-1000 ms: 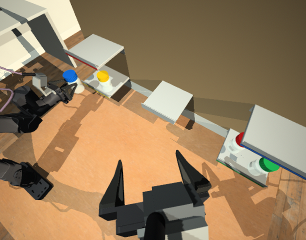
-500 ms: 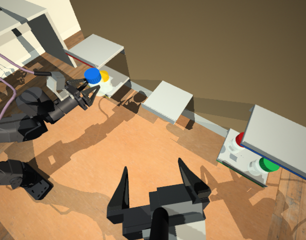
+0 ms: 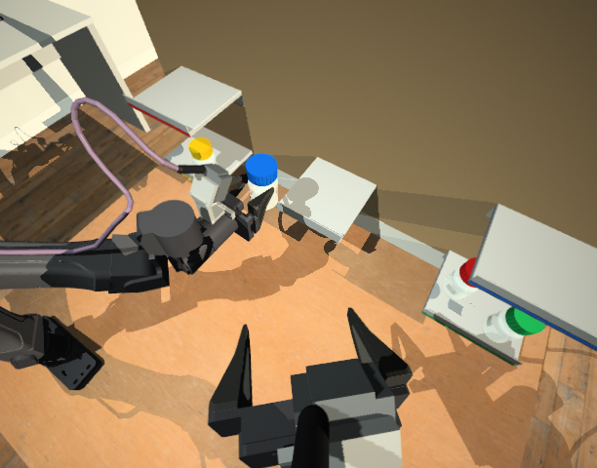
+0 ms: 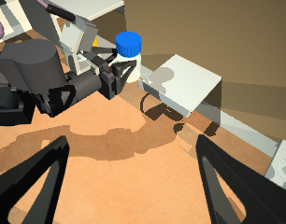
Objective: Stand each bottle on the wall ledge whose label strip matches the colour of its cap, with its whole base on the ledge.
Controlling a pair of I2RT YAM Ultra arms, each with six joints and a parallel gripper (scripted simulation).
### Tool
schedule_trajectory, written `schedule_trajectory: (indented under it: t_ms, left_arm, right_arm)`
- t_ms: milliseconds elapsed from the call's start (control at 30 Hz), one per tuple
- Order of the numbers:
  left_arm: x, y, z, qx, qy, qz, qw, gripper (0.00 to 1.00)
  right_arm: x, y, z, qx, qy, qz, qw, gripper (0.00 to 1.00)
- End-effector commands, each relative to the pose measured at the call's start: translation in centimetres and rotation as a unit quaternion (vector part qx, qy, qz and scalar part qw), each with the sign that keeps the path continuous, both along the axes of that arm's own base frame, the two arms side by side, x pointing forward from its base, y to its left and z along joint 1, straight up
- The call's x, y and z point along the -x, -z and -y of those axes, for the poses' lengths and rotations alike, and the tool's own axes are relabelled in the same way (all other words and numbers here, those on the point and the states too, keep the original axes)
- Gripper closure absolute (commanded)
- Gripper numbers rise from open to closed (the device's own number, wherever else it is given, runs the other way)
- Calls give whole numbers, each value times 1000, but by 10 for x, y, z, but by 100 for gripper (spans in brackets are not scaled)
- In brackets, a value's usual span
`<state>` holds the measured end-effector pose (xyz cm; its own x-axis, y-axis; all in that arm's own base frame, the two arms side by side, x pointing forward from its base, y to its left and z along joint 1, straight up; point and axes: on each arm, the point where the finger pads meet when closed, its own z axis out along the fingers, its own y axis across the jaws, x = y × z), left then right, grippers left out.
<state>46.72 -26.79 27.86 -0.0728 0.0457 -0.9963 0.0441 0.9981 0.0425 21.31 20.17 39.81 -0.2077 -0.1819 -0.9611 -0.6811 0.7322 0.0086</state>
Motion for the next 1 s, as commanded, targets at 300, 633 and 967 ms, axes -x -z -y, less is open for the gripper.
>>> schedule_trajectory:
  t_ms: [300, 633, 967]
  left_arm:
    - [11, -22, 54, 33, -54, 14, 998, 51]
    - [11, -34, 72, 45, 14, 29, 998, 51]
    - [14, -24, 66, 32, 134, 21, 990, 51]
  right_arm:
    - [4, -10, 4, -13, -1, 12, 1000, 0]
    - [4, -10, 4, -13, -1, 12, 1000, 0]
    - [4, -10, 4, -13, -1, 12, 1000, 0]
